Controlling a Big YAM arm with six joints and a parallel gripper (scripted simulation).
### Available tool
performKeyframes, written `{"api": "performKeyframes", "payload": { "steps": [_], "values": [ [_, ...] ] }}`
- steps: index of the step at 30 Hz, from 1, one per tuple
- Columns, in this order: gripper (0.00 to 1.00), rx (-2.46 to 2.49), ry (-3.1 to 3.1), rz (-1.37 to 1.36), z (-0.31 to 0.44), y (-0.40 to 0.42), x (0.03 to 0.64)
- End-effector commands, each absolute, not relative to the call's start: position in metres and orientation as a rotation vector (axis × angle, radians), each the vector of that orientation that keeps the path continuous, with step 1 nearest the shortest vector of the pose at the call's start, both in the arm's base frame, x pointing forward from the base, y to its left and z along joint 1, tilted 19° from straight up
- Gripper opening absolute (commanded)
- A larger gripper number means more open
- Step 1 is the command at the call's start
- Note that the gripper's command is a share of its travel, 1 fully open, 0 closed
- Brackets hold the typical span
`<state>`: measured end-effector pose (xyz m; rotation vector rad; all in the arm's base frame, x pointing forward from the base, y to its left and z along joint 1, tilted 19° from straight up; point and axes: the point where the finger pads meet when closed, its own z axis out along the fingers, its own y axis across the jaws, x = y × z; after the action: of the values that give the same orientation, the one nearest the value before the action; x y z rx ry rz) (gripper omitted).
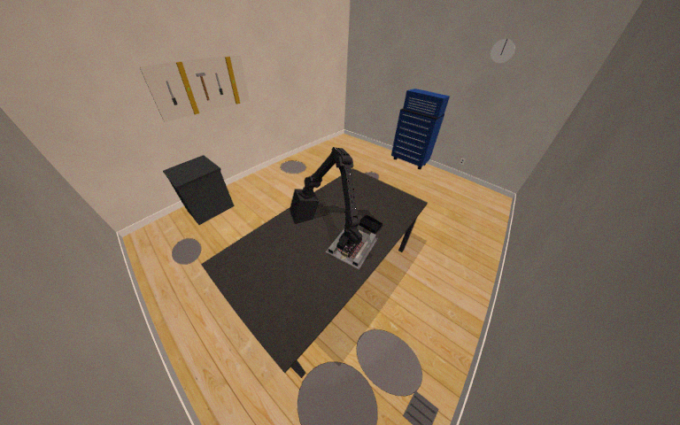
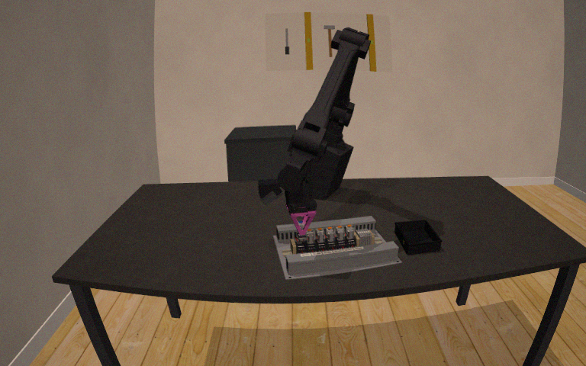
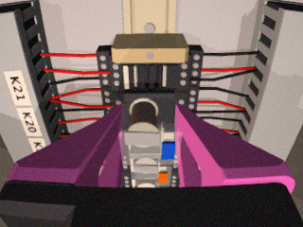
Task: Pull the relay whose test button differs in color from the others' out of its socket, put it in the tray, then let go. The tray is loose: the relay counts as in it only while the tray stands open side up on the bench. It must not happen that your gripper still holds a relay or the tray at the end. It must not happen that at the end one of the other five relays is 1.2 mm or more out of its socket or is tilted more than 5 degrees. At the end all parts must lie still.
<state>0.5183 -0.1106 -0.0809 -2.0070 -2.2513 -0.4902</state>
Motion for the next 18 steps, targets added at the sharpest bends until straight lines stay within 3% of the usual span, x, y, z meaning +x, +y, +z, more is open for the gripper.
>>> {"api": "performKeyframes", "payload": {
  "steps": [1, 18],
  "values": [
    [0.00, -2.049, -2.272, -0.528, -0.0581, -0.1305, 0.5315],
    [0.00, -2.048, -2.275, -0.530, -0.0537, -0.1313, 0.5315]
  ]
}}
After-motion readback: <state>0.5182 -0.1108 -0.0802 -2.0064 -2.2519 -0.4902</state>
